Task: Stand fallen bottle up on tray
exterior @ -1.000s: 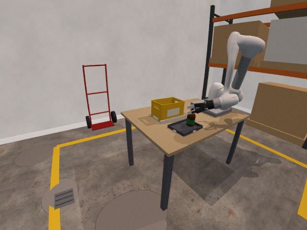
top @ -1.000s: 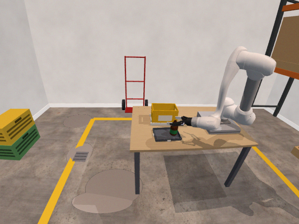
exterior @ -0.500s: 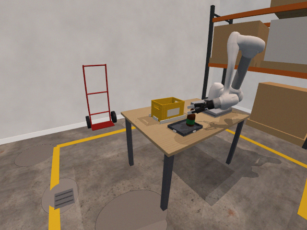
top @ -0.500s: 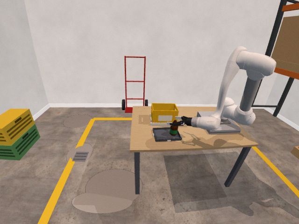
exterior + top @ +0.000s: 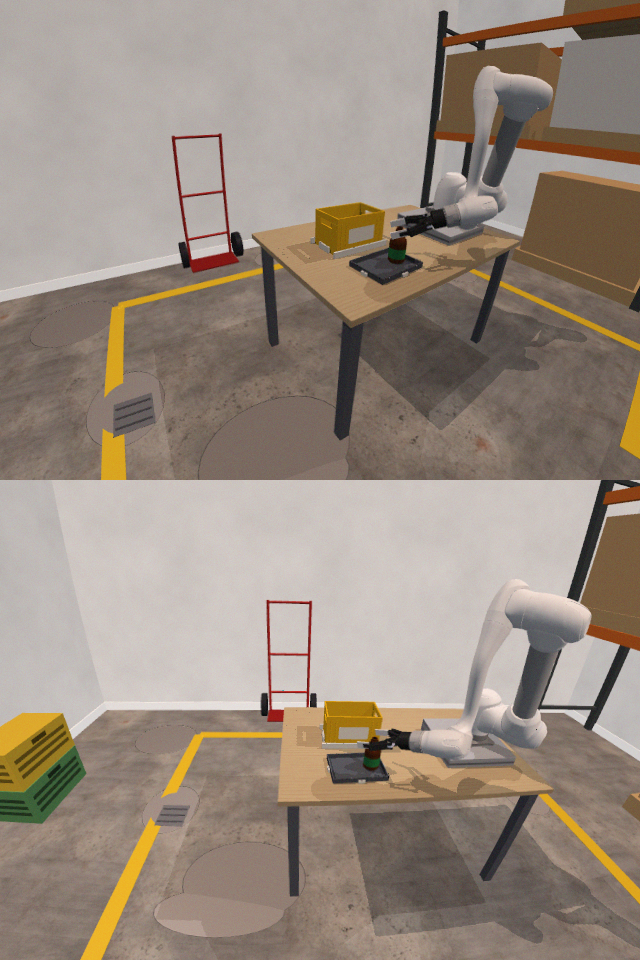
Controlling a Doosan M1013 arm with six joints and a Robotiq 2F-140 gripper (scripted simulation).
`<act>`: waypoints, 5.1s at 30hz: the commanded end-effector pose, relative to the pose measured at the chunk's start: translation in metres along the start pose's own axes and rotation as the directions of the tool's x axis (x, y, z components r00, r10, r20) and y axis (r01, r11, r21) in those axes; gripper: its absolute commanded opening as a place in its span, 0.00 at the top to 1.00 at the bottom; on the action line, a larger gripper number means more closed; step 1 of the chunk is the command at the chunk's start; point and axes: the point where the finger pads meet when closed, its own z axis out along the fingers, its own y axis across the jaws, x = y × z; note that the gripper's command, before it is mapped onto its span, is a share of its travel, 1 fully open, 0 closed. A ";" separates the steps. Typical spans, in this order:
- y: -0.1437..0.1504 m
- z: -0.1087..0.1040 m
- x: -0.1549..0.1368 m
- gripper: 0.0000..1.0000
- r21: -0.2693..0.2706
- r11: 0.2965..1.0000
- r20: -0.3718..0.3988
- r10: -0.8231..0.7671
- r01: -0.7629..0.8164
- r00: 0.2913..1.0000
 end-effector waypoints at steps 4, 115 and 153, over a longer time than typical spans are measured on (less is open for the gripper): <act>0.000 0.000 0.003 0.00 -0.005 1.000 -0.004 -0.003 0.003 1.000; 0.000 -0.034 -0.091 0.00 -0.005 1.000 -0.004 -0.003 0.003 1.000; 0.000 -0.034 -0.091 0.90 -0.005 1.000 -0.004 -0.003 0.003 1.000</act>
